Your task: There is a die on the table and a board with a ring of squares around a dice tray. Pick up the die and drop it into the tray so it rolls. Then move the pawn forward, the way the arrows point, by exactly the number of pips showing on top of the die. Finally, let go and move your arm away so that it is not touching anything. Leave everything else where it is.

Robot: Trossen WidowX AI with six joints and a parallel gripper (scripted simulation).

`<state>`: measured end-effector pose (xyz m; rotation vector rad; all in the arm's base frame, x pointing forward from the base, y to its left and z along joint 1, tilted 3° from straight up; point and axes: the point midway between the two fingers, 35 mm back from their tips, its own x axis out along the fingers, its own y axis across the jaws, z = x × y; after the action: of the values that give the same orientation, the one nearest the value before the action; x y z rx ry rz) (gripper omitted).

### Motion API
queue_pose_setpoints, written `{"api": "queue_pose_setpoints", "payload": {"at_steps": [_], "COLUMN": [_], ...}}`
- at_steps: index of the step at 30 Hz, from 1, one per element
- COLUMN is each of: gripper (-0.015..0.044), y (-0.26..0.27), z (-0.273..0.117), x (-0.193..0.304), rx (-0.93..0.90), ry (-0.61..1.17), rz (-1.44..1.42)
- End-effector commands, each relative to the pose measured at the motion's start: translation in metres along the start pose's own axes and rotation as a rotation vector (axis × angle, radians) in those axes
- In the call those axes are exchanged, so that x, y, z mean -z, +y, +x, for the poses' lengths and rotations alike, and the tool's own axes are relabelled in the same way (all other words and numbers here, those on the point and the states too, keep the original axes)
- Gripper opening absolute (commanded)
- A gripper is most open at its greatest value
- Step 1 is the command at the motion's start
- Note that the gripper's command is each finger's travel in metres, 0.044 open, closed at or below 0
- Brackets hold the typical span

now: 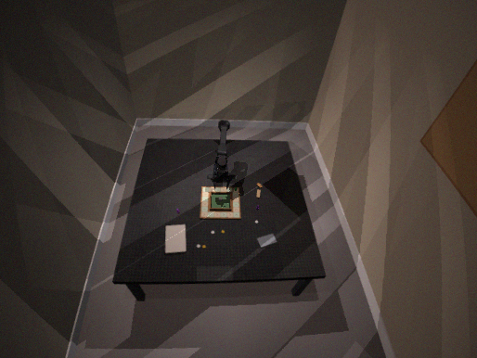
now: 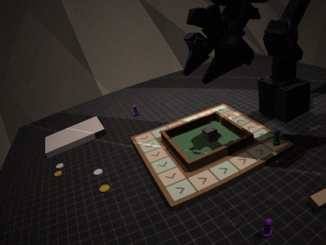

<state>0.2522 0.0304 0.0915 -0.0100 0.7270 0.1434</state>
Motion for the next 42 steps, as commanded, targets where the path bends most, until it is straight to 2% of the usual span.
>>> {"api": "queue_pose_setpoints", "payload": {"at_steps": [1,19,21,23,32,37,42], "gripper": [0.0440,0.0440,0.0440,0.0440,0.0204,0.0200,0.0200], "y": [0.001,0.001,0.001,0.002,0.081,0.114,0.117], "z": [-0.004,0.041,0.042,0.038,0.009,-0.017,-0.021], "x": [-0.004,0.016,0.017,0.017,0.066,0.106,0.112], "rx": [-0.004,-0.003,-0.003,-0.005,0.013,0.044,0.050], "ry": [0.010,0.816,0.823,0.756,0.815,0.851,0.856], "rz": [-0.003,-0.005,-0.006,0.001,0.088,0.136,0.142]}}
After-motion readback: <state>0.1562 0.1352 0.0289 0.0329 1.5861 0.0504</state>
